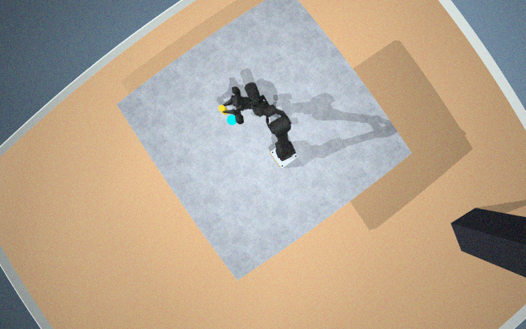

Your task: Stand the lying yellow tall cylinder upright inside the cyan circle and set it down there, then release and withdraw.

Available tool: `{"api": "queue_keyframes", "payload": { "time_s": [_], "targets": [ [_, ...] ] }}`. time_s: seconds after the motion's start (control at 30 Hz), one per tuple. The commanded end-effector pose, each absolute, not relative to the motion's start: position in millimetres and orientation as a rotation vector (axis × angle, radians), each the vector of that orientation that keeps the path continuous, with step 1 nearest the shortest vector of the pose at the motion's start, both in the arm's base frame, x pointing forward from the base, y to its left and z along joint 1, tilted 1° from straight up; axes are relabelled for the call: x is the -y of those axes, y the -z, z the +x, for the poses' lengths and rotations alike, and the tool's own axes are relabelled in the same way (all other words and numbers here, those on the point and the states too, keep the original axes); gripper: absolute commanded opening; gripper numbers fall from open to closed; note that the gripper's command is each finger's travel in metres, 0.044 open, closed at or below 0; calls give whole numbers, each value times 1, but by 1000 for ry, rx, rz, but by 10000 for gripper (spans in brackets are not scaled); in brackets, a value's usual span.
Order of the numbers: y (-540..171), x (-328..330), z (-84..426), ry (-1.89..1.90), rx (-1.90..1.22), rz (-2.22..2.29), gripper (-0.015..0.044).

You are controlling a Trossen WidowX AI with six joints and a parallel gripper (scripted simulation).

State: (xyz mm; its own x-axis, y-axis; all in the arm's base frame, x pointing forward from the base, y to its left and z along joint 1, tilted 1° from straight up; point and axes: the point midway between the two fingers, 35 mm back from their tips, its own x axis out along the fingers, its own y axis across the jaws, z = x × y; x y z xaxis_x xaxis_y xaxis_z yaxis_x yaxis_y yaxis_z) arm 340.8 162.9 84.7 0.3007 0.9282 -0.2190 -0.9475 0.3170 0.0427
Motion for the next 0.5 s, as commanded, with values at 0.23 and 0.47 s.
{"api": "queue_keyframes", "payload": {
  "time_s": [0.23, 0.47],
  "targets": [
    [-88, -157, 330, -1275, -165, -90, 105],
    [-91, -154, 323, -1293, -131, -87, 105]
  ]
}}
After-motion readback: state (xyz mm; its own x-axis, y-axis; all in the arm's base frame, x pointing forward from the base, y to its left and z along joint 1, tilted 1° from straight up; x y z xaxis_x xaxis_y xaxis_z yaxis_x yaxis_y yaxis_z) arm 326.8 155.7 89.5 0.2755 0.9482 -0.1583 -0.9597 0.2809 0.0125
